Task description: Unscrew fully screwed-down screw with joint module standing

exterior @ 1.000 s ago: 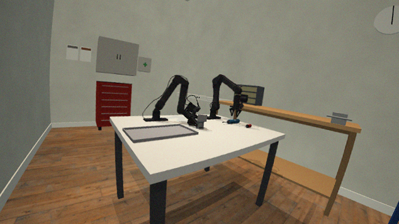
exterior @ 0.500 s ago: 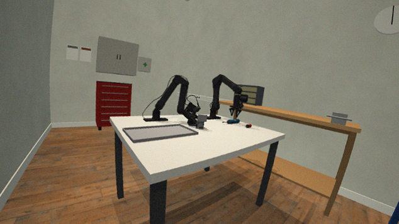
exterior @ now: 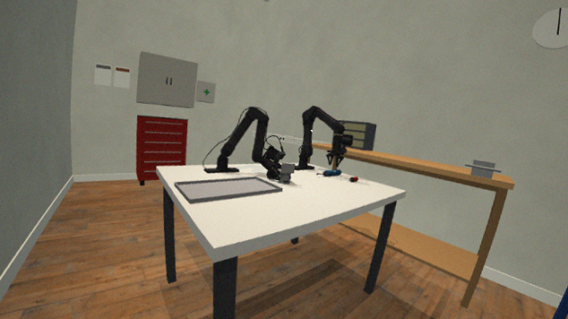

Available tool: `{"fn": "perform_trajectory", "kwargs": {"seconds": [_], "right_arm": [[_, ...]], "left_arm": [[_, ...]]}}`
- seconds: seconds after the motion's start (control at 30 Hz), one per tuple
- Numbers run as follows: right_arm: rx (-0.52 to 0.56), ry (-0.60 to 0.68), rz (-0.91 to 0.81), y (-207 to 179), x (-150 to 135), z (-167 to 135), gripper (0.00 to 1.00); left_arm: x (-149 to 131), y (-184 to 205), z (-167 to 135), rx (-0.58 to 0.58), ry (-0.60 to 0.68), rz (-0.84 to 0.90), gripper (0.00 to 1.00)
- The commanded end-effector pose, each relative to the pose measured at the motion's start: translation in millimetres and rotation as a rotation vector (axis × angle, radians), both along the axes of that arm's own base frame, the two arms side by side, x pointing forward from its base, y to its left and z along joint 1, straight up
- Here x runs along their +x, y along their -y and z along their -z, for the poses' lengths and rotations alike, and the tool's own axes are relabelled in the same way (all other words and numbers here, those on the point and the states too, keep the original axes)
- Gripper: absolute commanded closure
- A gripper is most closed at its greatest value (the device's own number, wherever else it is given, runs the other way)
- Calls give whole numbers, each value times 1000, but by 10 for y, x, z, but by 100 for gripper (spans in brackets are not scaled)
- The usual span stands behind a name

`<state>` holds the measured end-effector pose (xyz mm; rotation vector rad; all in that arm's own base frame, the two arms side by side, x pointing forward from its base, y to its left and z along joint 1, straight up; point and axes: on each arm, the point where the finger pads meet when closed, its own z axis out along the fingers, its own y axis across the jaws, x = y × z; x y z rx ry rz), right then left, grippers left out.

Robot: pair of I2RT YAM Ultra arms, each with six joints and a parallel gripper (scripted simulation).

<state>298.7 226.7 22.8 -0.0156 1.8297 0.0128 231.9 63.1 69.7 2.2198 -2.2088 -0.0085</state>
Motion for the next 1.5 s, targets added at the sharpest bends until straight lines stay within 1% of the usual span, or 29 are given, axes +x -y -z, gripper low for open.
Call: {"fn": "perform_trajectory", "kwargs": {"seconds": [0.0, 0.23, 0.27, 1.37, 1.4, 1.47], "right_arm": [[19, 12, 3, -16, 17, -49, 23], [19, 12, 3, -16, 17, -49, 23], [19, 12, 3, -16, 17, -49, 14], [19, 12, 3, -16, 17, -49, 14], [37, 23, 2, -10, -32, -105, 14], [9, 8, 2, 25, -82, -62, 14]], "left_arm": [[70, -14, -160, 13, 45, 8, 35], [70, -14, -160, 13, 45, 8, 35], [70, -14, -160, 13, 45, 8, 35], [70, -14, -160, 13, 45, 8, 35], [70, -14, -160, 13, 45, 8, 35], [70, -14, -160, 13, 45, 8, 35]]}}
